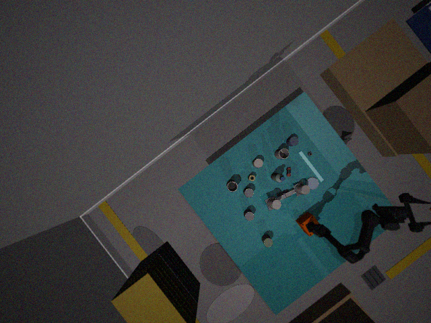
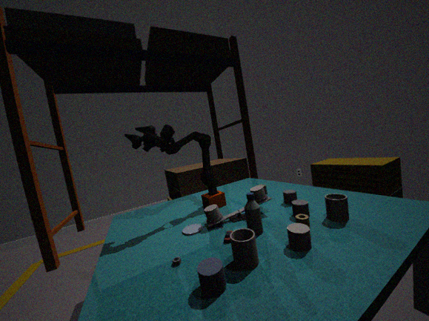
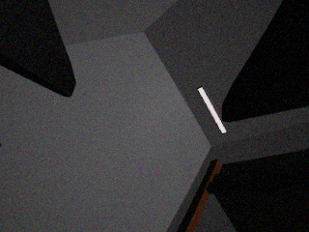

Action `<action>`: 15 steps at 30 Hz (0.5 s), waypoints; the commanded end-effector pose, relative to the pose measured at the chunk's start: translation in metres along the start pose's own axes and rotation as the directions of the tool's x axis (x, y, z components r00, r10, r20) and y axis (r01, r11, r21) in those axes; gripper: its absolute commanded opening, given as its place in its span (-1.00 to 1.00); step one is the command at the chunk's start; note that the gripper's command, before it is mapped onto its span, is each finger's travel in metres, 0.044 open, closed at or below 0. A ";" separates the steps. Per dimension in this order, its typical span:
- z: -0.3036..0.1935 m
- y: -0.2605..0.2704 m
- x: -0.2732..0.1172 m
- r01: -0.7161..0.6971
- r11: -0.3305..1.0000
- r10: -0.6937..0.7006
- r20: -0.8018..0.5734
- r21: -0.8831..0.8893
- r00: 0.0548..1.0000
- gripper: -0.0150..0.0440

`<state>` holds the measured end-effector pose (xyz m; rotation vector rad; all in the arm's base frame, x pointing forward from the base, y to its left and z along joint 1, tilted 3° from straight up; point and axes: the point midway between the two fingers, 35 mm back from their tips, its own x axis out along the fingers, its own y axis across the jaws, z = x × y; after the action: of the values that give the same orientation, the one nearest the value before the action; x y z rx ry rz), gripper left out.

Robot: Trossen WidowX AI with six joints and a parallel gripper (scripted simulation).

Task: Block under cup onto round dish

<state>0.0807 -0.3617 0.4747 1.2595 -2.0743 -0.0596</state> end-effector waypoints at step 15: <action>-0.047 -0.079 -0.085 0.396 0.885 -0.413 -0.024 -0.244 0.910 1.00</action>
<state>0.1770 -0.3313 0.4444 1.4738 -1.7344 -0.3718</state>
